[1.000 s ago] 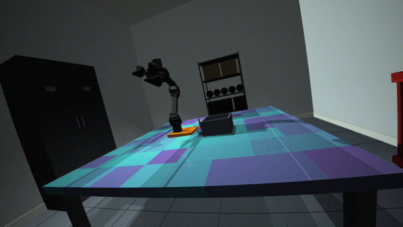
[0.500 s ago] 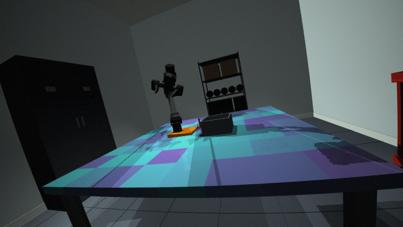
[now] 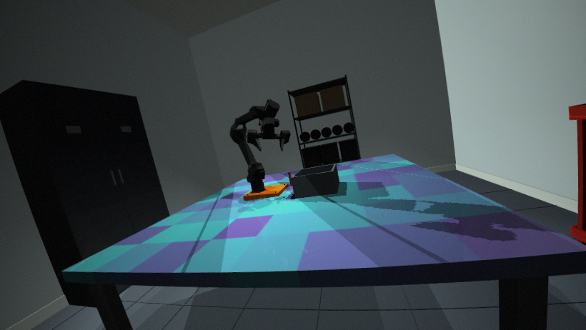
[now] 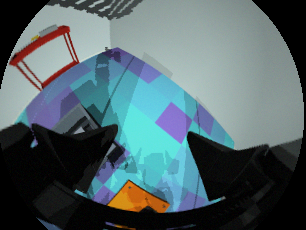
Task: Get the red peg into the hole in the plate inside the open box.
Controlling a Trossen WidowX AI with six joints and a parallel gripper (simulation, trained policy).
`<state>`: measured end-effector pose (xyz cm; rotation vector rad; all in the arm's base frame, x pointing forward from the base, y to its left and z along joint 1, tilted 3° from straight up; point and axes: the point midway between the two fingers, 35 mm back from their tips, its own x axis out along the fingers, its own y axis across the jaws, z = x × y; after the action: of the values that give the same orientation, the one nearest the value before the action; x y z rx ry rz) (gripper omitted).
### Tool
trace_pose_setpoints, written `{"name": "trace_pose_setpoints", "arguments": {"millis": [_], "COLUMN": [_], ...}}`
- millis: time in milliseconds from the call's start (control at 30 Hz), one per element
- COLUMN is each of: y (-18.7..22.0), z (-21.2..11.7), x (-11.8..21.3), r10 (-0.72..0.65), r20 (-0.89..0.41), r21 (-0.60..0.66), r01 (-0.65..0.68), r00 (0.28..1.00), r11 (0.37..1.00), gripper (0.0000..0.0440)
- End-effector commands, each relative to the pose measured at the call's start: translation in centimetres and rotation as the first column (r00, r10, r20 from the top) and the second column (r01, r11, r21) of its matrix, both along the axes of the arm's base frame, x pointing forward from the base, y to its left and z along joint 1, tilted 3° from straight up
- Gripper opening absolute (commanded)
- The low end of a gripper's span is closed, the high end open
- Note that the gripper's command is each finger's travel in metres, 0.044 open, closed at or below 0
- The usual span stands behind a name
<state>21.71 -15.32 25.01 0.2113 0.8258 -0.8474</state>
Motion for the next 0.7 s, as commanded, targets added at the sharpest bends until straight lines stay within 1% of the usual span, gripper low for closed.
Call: {"name": "trace_pose_setpoints", "arguments": {"millis": [0,300,667], "y": [2.9,9.8,17.3], "z": [-1.2,-3.4,-5.8], "x": [0.6,0.8,-1.3], "r10": [0.033,0.100,0.144], "r20": [-0.009,-0.048,-0.141], "r21": [0.079,0.249,0.416], "r01": [-0.032,-0.085,-0.073], "r00": [0.999,0.994,0.980], "r11": [0.996,0.965,0.906], "gripper": [0.0440,0.0440,0.0440]}}
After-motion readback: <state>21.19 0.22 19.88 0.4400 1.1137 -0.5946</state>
